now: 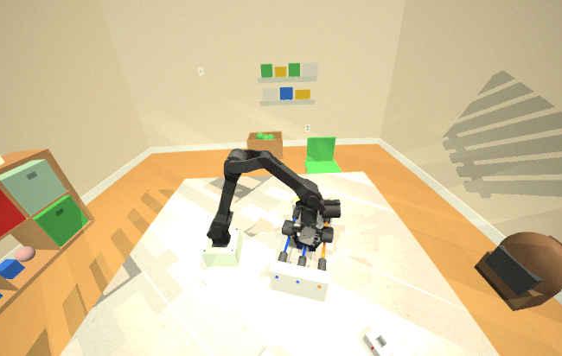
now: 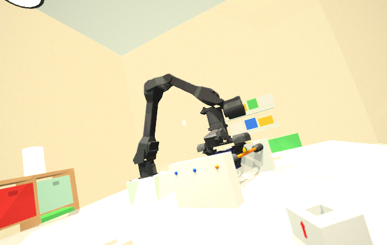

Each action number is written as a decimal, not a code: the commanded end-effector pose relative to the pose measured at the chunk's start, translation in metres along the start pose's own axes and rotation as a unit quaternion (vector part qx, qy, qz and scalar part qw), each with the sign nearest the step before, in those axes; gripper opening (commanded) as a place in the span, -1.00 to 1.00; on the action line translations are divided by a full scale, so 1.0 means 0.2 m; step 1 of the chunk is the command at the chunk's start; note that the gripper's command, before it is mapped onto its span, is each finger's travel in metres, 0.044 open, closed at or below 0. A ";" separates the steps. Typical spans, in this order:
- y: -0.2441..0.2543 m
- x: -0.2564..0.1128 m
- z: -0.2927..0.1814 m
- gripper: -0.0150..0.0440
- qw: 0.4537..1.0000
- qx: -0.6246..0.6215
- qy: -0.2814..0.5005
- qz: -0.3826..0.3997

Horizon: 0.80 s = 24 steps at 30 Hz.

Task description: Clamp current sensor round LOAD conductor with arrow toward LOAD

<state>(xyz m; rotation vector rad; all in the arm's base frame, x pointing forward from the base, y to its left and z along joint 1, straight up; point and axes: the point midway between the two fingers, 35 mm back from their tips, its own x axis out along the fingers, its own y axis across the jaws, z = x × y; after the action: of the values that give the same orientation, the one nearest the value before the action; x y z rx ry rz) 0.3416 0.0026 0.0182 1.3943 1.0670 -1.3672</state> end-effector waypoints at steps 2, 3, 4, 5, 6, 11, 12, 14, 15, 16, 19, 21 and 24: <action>0.00 0.00 0.00 -0.49 1.000 0.000 0.000 0.000; 0.00 0.00 0.00 -0.49 1.000 0.000 0.000 0.000; 0.00 0.00 0.00 -0.49 1.000 0.000 0.000 0.000; 0.00 0.00 0.00 -0.49 1.000 0.000 0.000 0.000; 0.00 0.00 0.00 -0.49 1.000 0.000 0.000 0.000; 0.00 -0.03 0.00 -0.49 1.000 0.000 0.001 0.002; 0.00 -0.04 0.00 -0.49 1.000 0.000 0.001 0.002; 0.00 -0.06 0.00 -0.49 1.000 0.000 0.001 0.003; 0.00 -0.07 0.00 -0.49 1.000 0.000 0.002 0.004; 0.00 -0.07 0.00 -0.49 1.000 0.000 0.002 0.004; 0.00 -0.08 0.00 -0.49 1.000 0.000 0.002 0.004; 0.00 -0.08 0.00 -0.49 1.000 0.000 0.002 0.004; 0.00 -0.08 0.00 -0.49 1.000 0.000 0.002 0.004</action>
<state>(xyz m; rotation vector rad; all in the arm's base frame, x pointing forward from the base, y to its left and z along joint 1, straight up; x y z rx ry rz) 0.3385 -0.0024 0.0270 1.3861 1.0598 -1.3873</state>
